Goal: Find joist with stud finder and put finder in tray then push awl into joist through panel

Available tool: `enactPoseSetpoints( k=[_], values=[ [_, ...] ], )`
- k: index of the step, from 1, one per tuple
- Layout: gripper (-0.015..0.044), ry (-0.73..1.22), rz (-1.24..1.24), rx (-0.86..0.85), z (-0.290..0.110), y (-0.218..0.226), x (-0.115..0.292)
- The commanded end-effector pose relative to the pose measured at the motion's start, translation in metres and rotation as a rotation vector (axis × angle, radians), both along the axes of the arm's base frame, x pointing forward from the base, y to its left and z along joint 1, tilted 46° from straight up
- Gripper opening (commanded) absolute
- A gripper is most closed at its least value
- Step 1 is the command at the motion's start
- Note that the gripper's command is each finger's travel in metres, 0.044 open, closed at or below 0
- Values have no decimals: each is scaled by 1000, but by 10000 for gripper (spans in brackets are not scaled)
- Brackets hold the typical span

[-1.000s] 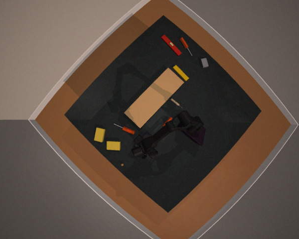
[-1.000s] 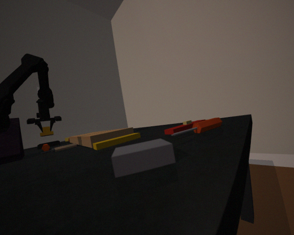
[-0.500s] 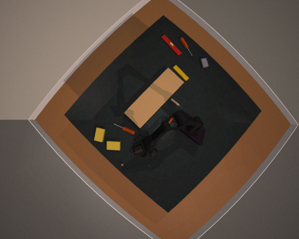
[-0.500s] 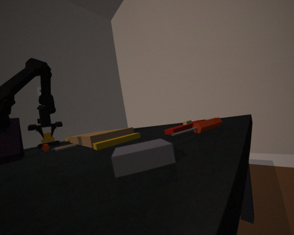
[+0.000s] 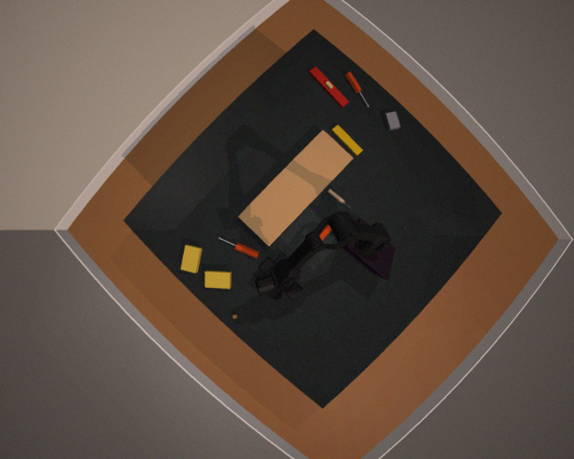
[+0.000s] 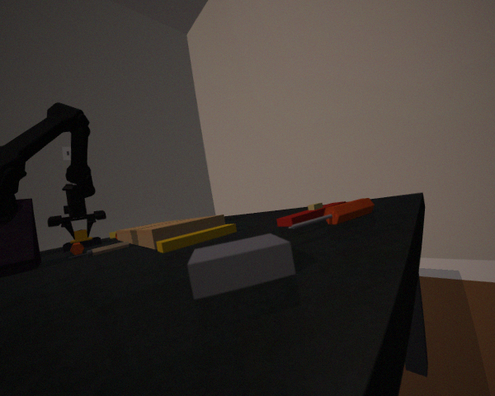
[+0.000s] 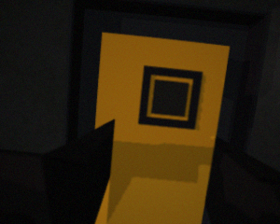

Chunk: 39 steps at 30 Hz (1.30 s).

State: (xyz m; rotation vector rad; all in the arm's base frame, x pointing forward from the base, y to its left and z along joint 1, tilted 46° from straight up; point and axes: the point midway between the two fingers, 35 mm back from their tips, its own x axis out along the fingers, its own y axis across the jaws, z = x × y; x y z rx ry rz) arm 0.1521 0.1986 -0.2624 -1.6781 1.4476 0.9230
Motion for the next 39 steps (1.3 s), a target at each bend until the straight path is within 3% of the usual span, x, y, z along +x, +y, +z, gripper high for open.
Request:
enactPoseSetpoints(
  k=[1, 2, 14, 19, 23, 26, 28, 39],
  values=[
    [0, -3, 9, 3, -4, -2, 1],
    [0, -3, 9, 3, -4, -3, 1],
    [315, 1, -1, -2, -2, -3, 0],
    [440, 2, 0, -1, 23, 26, -3],
    [440, 4, 0, 0, 64, 63, -13],
    [440, 4, 0, 0, 66, 65, -13],
    [440, -19, -20, 11, 62, 54, 0],
    [440, -347, -514, 43, 181, -50, 116]
  ],
)
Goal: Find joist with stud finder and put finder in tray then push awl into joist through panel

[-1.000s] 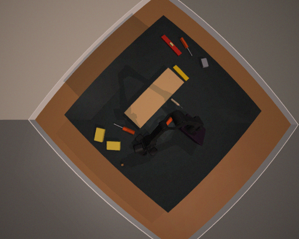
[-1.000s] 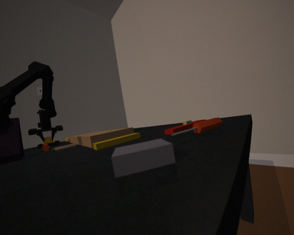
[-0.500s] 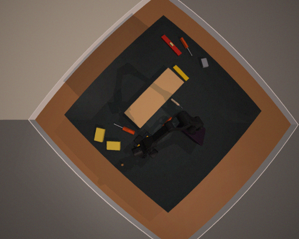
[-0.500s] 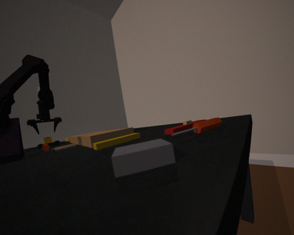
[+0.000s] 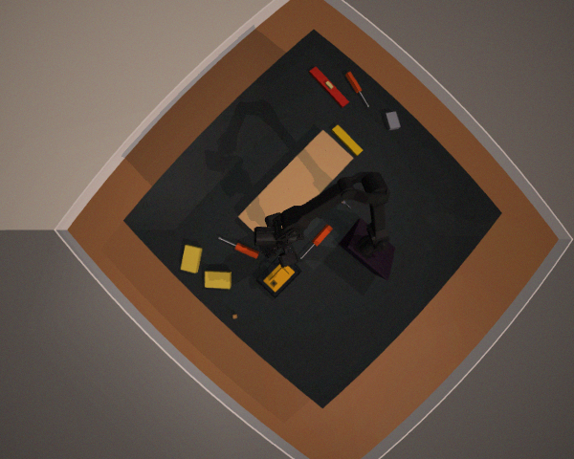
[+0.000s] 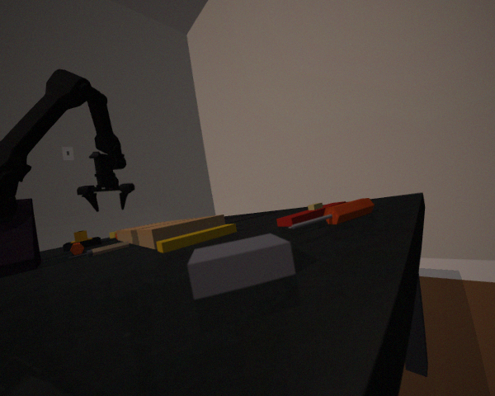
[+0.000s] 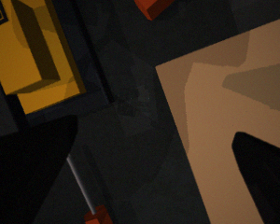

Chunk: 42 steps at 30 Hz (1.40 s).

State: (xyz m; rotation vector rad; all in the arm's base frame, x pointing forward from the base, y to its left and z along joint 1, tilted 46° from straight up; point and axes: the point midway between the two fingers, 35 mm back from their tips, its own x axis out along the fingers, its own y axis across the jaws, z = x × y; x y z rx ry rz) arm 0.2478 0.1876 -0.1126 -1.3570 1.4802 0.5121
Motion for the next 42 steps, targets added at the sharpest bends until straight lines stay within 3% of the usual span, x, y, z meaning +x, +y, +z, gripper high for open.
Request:
enactPoseSetpoints(
  k=[1, 8, 16, 42],
  values=[
    [440, -114, -182, -13, 41, -52, 26],
    [440, -327, -514, -55, 108, -156, 42],
    [440, -558, -870, -156, 167, -264, 5],
    [440, -559, -878, -158, 156, -273, 1]
  ],
)
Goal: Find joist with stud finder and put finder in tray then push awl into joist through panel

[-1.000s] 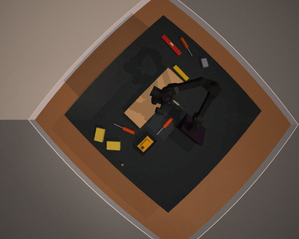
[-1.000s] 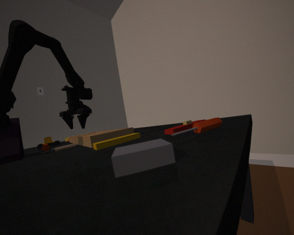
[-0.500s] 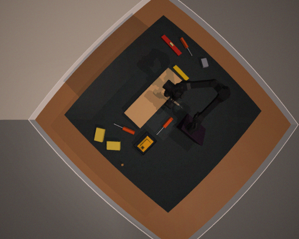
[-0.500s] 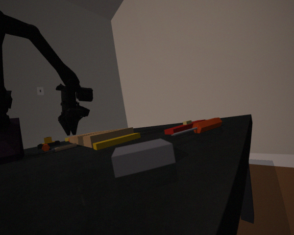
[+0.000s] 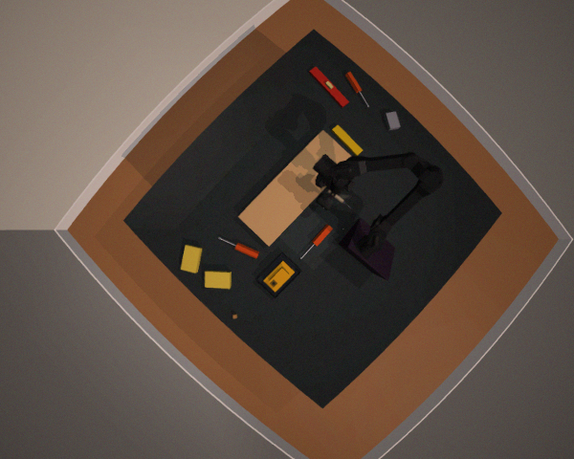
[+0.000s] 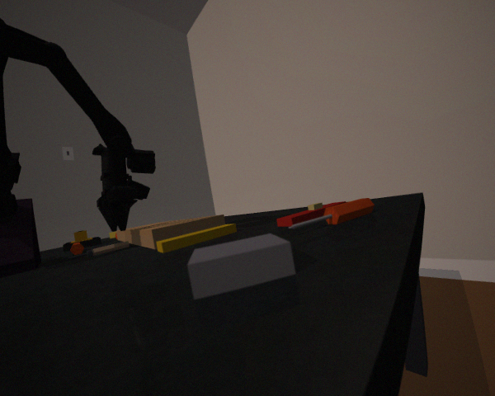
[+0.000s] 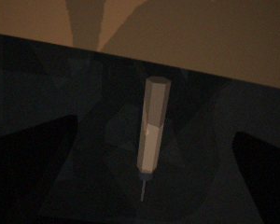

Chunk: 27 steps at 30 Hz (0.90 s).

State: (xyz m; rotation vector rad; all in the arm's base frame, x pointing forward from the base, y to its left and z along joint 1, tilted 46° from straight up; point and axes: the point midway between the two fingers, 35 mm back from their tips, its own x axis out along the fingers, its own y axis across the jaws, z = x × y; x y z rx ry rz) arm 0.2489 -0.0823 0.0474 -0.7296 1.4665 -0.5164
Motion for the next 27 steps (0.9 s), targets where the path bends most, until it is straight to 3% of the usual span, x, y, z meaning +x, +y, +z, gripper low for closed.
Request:
enactPoseSetpoints(
  k=[1, 25, 27],
  values=[
    [440, 7, 4, -3, -5, -4, 0],
    [440, 4, 4, -8, -29, -31, 4],
    [387, 4, 4, -8, -29, -31, 4]
  ],
)
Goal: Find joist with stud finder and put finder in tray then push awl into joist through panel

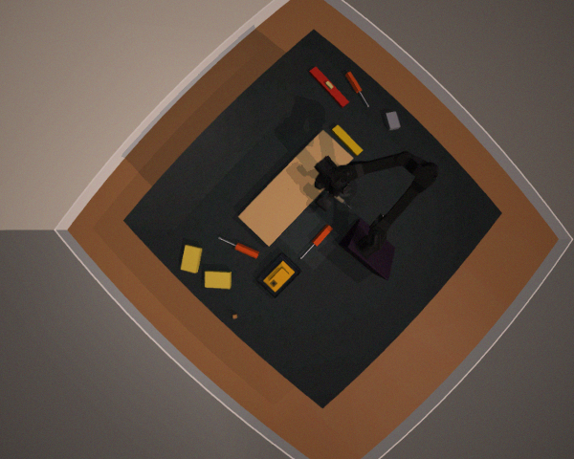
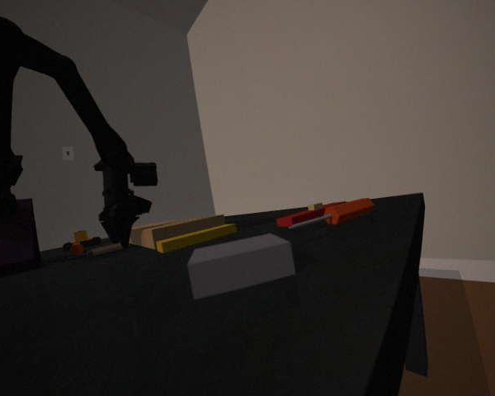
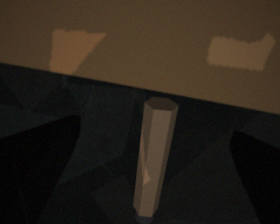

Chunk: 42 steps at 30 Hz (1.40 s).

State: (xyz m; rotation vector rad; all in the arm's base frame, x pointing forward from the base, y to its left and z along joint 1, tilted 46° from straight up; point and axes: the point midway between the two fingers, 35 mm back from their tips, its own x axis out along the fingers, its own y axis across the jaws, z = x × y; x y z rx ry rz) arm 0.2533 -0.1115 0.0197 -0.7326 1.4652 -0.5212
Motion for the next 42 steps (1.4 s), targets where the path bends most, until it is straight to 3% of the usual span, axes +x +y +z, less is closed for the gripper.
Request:
enactPoseSetpoints(
  k=[1, 13, 19, 42],
  values=[
    [361, 5, 5, -3, -2, -1, 0],
    [46, 5, 5, -3, -2, -1, 0],
    [0, 5, 5, -3, -1, -1, 0],
    [0, 6, 5, 3, 80, 84, -15]
  ],
)
